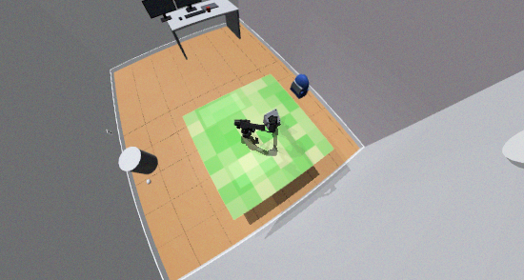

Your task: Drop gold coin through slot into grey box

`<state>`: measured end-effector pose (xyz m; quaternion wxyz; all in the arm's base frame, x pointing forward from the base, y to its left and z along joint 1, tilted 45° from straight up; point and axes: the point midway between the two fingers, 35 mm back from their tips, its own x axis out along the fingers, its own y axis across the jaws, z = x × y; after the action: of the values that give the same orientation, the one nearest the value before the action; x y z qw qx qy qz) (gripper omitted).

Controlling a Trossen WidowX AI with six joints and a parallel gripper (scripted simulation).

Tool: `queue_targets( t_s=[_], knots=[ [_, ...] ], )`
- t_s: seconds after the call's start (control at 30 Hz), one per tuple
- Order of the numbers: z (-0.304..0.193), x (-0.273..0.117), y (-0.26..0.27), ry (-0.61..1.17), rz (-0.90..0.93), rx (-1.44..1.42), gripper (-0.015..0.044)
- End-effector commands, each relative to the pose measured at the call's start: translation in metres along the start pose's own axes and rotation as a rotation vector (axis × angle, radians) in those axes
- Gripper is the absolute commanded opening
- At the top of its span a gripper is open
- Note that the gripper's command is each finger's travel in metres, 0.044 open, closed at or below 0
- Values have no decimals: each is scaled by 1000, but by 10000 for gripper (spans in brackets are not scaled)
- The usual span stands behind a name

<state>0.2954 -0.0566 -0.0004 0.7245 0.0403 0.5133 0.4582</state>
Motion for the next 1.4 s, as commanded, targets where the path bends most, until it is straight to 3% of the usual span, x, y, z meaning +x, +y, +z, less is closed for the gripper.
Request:
queue_targets(
  t_s=[0.0, 1.37],
  knots=[
    [0, -4, -5, 0, -8, -17, 0],
    [2, 1, -5, -1, -10, -13, 0]
  ],
)
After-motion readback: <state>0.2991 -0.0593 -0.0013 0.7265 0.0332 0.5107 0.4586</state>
